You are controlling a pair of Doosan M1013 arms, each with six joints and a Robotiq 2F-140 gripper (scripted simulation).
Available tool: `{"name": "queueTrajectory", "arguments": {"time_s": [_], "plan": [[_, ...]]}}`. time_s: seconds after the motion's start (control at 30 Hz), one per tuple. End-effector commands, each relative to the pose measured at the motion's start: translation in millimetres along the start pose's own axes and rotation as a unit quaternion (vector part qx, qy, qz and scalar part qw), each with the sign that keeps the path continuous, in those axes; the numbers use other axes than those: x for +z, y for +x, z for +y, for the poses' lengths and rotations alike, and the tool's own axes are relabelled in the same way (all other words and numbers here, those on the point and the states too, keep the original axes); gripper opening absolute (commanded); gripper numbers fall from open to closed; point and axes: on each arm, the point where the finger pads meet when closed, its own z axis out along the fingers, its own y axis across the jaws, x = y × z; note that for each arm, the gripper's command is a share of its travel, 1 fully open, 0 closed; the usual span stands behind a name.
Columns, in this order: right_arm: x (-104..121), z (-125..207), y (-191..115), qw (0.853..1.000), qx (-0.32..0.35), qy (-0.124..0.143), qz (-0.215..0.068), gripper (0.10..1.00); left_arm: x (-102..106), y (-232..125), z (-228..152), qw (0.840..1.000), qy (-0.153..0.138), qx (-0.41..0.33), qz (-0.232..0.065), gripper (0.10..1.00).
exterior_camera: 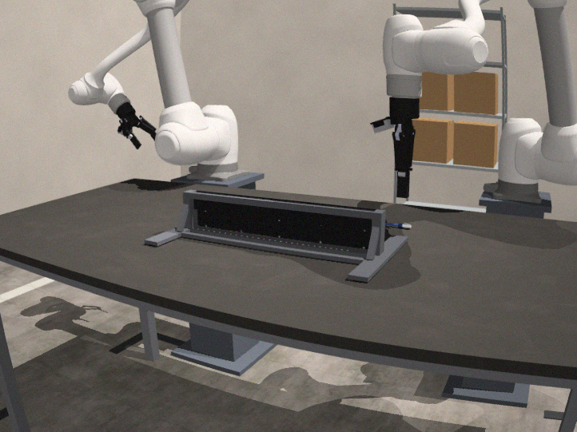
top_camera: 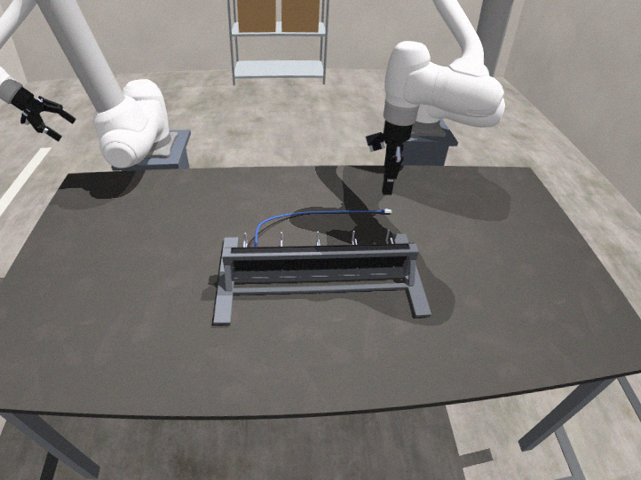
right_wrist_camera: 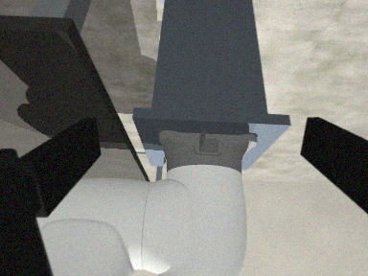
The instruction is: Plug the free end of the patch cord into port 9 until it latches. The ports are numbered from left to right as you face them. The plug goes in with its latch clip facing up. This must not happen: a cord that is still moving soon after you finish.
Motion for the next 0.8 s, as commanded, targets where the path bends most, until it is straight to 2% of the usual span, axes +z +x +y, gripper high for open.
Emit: {"name": "queueTrajectory", "arguments": {"time_s": [0.0,0.77], "plan": [[-0.4,-0.1,0.0,1.0,0.0,0.0,0.0,1.0,-0.9,0.1,-0.5,1.0,0.001,0.0,0.0,0.301],[-0.4,-0.1,0.0,1.0,0.0,0.0,0.0,1.0,5.0,0.1,-0.5,1.0,0.001,0.0,0.0,0.301]]}}
